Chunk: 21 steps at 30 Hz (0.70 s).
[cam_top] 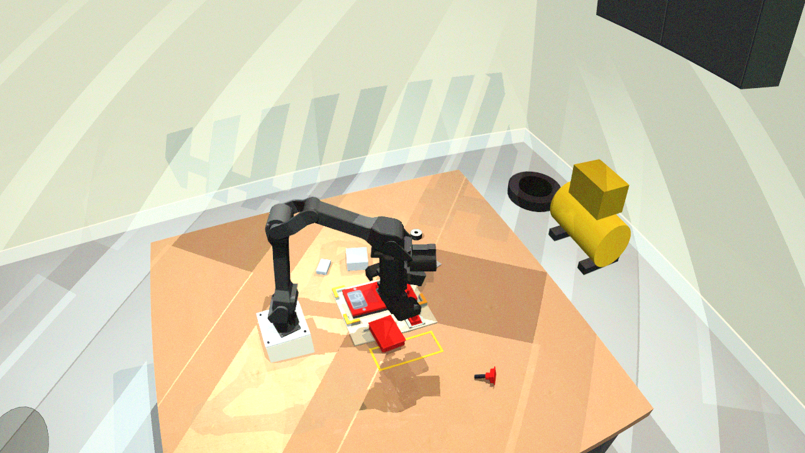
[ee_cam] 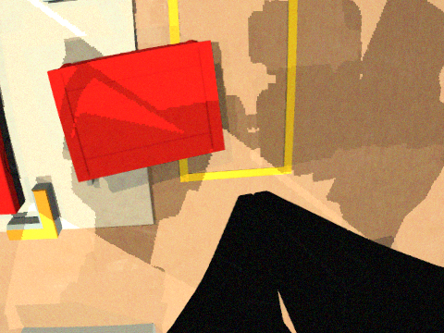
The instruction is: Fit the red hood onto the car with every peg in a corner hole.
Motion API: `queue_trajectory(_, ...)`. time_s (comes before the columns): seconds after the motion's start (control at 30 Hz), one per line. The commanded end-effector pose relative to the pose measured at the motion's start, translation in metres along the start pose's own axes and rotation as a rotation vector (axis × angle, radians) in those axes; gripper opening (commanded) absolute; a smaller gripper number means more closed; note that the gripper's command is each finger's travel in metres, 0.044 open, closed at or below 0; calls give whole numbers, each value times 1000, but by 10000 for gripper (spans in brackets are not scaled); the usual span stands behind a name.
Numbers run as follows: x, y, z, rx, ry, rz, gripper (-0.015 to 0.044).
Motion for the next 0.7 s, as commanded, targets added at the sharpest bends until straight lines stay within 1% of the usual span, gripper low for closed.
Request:
queue_trajectory(0.0, 0, 0, 0, 0, 0, 0, 0)
queue_trajectory(0.23, 0, 0, 0, 0, 0, 0, 0)
queue_trajectory(0.33, 5, -1, 3, 111, 0, 0, 79)
queue_trajectory(0.67, 37, -2, 25, 863, -3, 0, 341)
Point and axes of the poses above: the point midway between the two fingers, 35 mm back from their tips, its own x axis out along the fingers, its own z axis across the jaws, y = z × x, the point moved 3 cm from there along -x, back along the fingers, and after that the axes turned 6 degrees about x, right-handed, at the moved point
